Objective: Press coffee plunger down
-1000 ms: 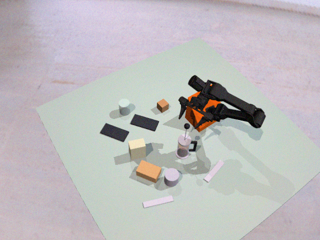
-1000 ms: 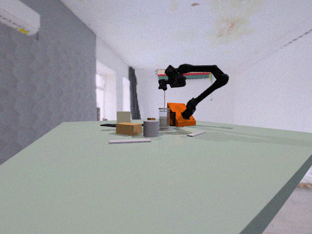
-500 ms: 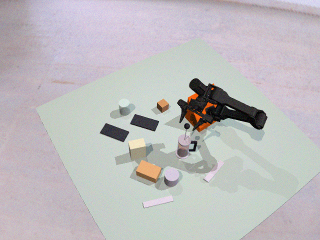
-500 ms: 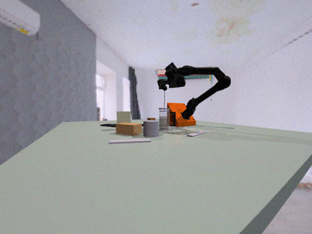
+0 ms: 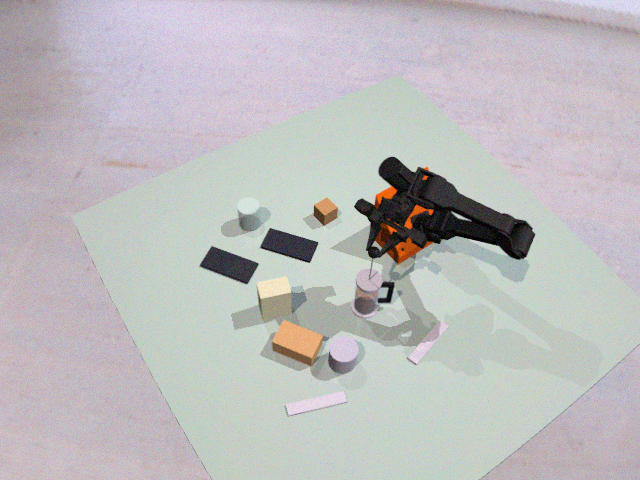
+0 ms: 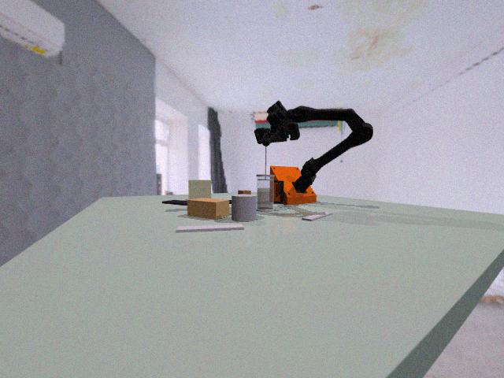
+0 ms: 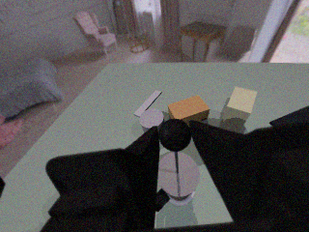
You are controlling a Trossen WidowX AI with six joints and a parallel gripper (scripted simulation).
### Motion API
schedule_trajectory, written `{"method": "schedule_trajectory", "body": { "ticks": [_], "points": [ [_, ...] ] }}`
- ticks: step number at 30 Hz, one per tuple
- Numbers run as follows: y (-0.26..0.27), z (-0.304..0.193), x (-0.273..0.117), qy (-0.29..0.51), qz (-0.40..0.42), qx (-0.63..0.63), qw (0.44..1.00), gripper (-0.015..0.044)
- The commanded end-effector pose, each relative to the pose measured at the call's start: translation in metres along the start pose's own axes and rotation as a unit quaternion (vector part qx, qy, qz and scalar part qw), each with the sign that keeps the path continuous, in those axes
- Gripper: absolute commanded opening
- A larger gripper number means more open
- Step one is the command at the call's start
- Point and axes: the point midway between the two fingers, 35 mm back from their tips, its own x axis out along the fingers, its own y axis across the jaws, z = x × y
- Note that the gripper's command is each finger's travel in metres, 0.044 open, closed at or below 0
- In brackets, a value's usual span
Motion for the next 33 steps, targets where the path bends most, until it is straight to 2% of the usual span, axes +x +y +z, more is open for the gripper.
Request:
{"method": "schedule_trajectory", "body": {
  "ticks": [1,33],
  "points": [
    [0.000,0.000,0.000,-0.001,0.001,0.000,1.000,0.0112],
    [-0.014,-0.038,0.027,0.019,-0.008,-0.002,1.000,0.0112]
  ]
}}
